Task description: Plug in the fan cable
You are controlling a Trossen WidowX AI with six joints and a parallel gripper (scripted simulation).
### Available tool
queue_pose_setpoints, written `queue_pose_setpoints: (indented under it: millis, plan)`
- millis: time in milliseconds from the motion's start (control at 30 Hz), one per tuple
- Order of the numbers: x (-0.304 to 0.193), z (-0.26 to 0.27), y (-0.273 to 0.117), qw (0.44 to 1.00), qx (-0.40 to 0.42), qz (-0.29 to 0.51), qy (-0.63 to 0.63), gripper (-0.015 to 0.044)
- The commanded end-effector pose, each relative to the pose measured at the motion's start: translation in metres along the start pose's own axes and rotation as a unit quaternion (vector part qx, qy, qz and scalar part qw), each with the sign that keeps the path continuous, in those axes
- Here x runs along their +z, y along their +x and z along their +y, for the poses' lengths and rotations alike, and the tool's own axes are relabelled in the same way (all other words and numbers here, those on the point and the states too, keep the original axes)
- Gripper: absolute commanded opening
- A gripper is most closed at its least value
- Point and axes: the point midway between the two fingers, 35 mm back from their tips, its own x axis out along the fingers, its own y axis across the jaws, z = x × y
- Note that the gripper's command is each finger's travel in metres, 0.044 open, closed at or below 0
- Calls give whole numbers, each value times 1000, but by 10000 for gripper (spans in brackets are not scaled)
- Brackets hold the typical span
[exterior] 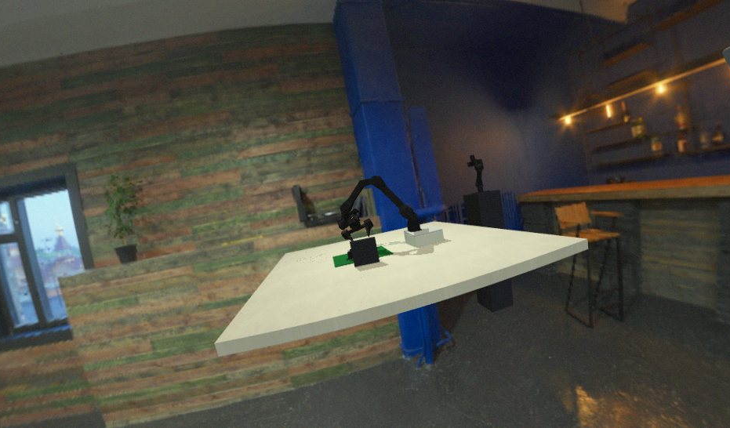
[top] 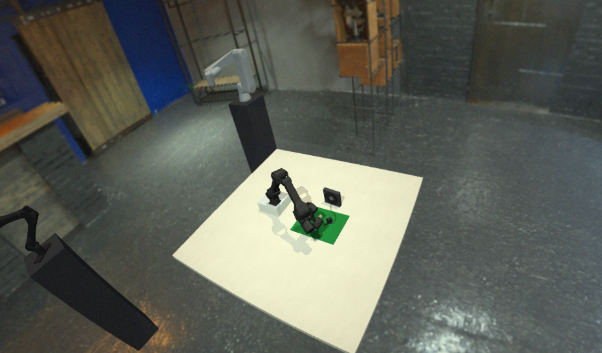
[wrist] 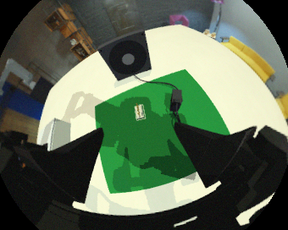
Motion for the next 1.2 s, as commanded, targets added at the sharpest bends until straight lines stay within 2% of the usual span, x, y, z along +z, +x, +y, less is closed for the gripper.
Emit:
queue_pose_setpoints:
  millis: [0, 367, 733, 1067, 1167]
  plan:
    - [2, -1, -2, 999, -2, 47, 9, 440]
    - [10, -5, -11, 984, -33, 169, 39, 440]
    - [24, -13, -29, 954, -104, 274, 71, 440]
    - [40, -19, -46, 920, -180, 334, 95, 440]
    - [35, -17, -41, 930, -157, 320, 89, 440]
